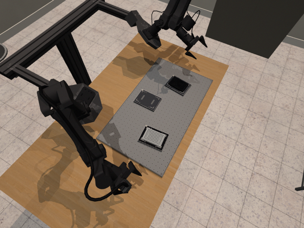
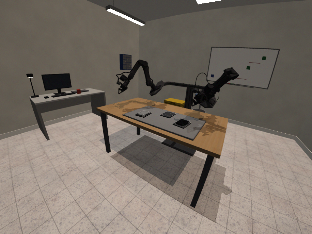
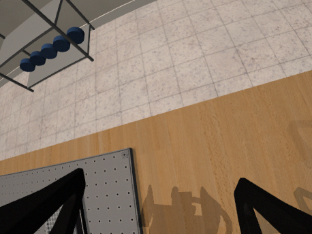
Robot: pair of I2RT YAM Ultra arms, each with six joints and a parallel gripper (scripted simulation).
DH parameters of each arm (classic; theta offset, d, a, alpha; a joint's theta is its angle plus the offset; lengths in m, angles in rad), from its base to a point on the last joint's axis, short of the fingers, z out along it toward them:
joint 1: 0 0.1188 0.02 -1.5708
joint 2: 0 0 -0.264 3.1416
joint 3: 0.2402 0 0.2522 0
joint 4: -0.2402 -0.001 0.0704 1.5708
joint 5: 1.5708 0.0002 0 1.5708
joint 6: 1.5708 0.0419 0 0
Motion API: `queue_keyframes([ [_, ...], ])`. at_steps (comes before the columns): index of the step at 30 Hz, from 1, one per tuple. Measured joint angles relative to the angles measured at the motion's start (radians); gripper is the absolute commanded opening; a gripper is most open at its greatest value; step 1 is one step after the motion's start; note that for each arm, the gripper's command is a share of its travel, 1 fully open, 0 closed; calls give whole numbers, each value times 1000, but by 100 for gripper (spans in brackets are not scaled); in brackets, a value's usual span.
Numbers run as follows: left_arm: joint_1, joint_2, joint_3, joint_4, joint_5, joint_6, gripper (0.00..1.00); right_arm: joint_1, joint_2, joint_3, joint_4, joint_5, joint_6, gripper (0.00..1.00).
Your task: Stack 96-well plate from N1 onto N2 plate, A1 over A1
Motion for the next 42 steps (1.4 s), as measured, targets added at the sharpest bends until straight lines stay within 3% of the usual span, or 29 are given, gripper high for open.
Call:
queue_keyframes([
  [19, 0, 0, 0, 0, -3, 0, 100, 0, 0, 0, 1, 2, 0, 100],
  [24, -4, 3, 0, 13, -57, -42, 100, 27, 14, 0, 43, 45, -14, 100],
  [28, -49, 80, 0, 30, -145, -153, 100, 147, 71, -21, 134, 122, -52, 100],
  [33, -119, 265, 0, 11, -237, -341, 100, 381, 218, -92, 261, 234, -119, 100],
  [42, -151, 528, 52, -66, -296, -627, 100, 742, 462, -176, 493, 456, -212, 100],
])
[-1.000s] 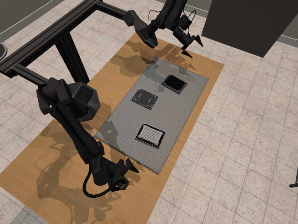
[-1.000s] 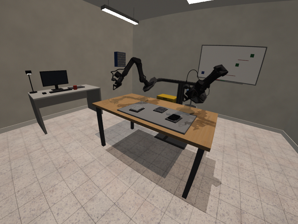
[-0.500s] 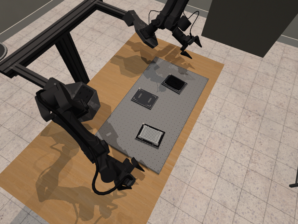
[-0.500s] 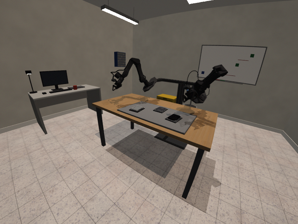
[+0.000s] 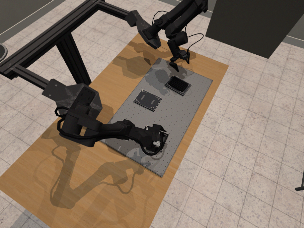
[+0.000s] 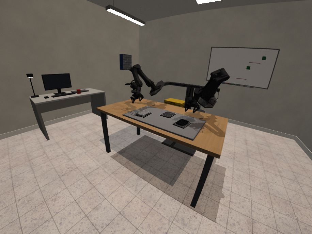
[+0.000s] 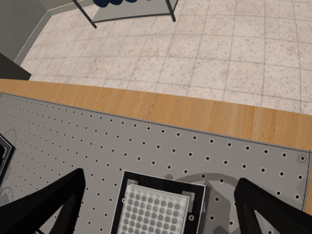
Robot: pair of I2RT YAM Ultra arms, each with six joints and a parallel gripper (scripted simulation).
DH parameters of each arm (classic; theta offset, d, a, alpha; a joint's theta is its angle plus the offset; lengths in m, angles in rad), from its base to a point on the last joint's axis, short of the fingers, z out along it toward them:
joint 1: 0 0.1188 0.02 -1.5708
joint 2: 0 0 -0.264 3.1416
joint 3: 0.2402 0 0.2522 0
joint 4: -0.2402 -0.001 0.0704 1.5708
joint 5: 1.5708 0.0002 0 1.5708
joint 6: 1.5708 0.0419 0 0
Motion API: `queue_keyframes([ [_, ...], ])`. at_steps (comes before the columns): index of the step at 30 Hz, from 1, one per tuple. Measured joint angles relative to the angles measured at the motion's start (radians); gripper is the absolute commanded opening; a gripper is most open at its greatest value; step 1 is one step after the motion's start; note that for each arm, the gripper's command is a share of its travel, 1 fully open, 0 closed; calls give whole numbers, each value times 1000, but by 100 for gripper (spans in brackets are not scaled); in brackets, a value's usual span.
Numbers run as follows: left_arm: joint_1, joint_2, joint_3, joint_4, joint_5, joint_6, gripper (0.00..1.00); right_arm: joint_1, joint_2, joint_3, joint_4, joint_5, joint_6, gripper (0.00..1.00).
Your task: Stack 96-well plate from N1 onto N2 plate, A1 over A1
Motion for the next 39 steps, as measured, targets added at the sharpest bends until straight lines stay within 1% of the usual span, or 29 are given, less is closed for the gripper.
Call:
queue_keyframes([
  [4, 0, 73, 39, -45, 0, -106, 100, 188, 126, -50, 117, 101, -47, 100],
  [8, 0, 119, 74, -89, 3, -187, 100, 372, 251, -95, 222, 188, -88, 100],
  [9, 0, 125, 78, -98, 5, -200, 100, 404, 272, -106, 233, 196, -96, 100],
  [12, 0, 137, 92, -126, 8, -240, 100, 491, 332, -124, 306, 270, -118, 100],
  [21, 2, 171, 125, -180, 20, -299, 100, 901, 574, -204, 536, 446, -205, 100],
  [24, 2, 171, 126, -187, 21, -305, 100, 1008, 637, -223, 586, 486, -225, 100],
  [26, 2, 171, 126, -189, 22, -307, 100, 1043, 659, -229, 607, 504, -234, 100],
  [30, 2, 171, 127, -191, 22, -310, 100, 1057, 680, -232, 652, 538, -245, 100],
  [39, 2, 171, 127, -201, 23, -317, 100, 1064, 692, -232, 682, 551, -249, 100],
])
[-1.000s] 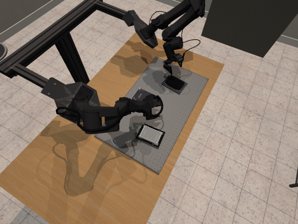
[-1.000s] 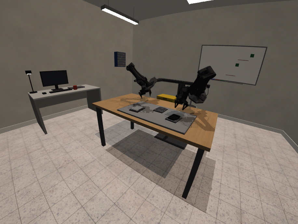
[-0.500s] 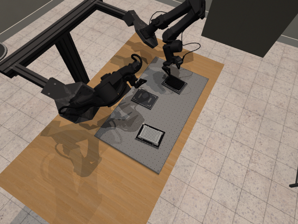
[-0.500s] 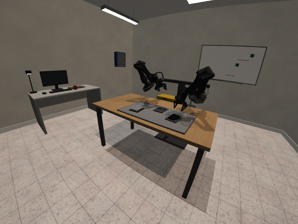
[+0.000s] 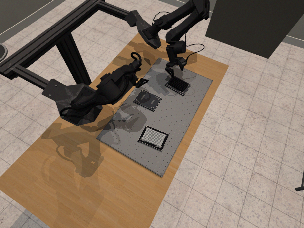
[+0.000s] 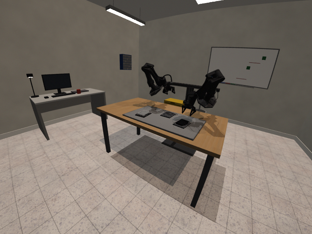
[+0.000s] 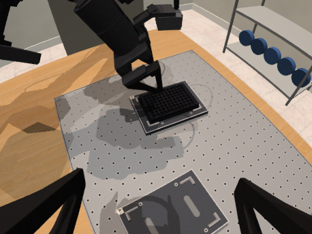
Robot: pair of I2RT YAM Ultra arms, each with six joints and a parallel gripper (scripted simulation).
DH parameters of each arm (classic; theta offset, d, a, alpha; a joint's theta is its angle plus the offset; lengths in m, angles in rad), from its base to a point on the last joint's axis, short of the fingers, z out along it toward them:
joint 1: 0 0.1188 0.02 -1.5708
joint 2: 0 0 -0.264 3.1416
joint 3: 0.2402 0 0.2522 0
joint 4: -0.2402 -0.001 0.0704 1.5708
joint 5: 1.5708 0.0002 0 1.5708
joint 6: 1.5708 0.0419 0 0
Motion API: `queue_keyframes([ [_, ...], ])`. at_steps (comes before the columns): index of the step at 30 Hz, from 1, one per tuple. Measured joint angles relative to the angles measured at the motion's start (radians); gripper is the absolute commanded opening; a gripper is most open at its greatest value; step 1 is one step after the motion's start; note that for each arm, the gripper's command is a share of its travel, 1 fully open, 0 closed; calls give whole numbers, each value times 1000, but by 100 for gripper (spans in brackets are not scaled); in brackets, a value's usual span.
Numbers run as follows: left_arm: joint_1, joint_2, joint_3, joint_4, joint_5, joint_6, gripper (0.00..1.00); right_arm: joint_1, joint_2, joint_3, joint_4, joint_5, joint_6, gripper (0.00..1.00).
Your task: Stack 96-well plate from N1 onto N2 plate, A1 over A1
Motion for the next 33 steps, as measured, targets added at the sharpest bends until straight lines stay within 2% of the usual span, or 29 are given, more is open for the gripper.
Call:
queue_keyframes([
  [6, 0, 0, 12, -103, -14, -43, 100, 0, 0, 0, 5, 2, -1, 100],
  [11, 0, -11, 80, -301, -32, -133, 100, 0, 0, 0, 6, 2, -1, 100],
  [19, 18, -34, 327, -725, -36, -348, 100, 0, 0, 0, 6, 2, -1, 100],
  [25, 35, -19, 480, -978, -23, -476, 100, 0, 0, 0, 6, 2, -1, 100],
  [33, 53, 50, 656, -1185, 3, -585, 100, 0, 0, 0, 6, 2, -1, 100],
])
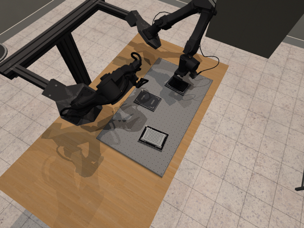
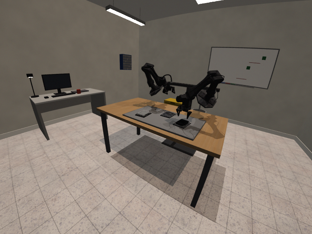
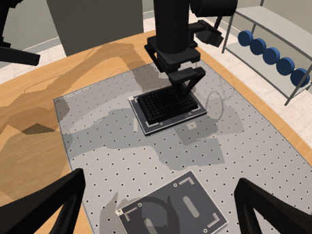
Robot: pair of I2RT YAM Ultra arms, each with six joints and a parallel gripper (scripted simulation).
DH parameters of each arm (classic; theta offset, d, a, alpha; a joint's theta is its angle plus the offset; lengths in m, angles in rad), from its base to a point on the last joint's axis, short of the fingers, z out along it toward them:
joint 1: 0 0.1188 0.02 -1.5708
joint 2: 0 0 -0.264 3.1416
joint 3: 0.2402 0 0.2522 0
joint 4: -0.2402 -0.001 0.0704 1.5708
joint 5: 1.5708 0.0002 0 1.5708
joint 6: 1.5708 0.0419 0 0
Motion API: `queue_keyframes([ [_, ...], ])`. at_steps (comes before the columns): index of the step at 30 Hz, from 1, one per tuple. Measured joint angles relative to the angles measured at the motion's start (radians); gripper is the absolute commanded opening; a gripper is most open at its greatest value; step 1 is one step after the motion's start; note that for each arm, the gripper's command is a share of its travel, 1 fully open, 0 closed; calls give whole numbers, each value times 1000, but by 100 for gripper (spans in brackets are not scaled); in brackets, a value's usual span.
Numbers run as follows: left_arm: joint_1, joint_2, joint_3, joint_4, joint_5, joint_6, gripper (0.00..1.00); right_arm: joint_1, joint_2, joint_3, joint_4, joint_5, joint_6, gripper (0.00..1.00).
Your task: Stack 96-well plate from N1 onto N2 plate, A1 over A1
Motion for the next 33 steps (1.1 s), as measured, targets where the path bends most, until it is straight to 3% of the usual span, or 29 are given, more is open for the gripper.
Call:
queue_keyframes([
  [12, 12, 24, 16, -58, 10, -25, 100, 0, 0, 0, 0, 0, 0, 100],
  [33, 70, 98, 16, 45, 29, 24, 100, 0, 0, 0, 0, 0, 0, 100],
])
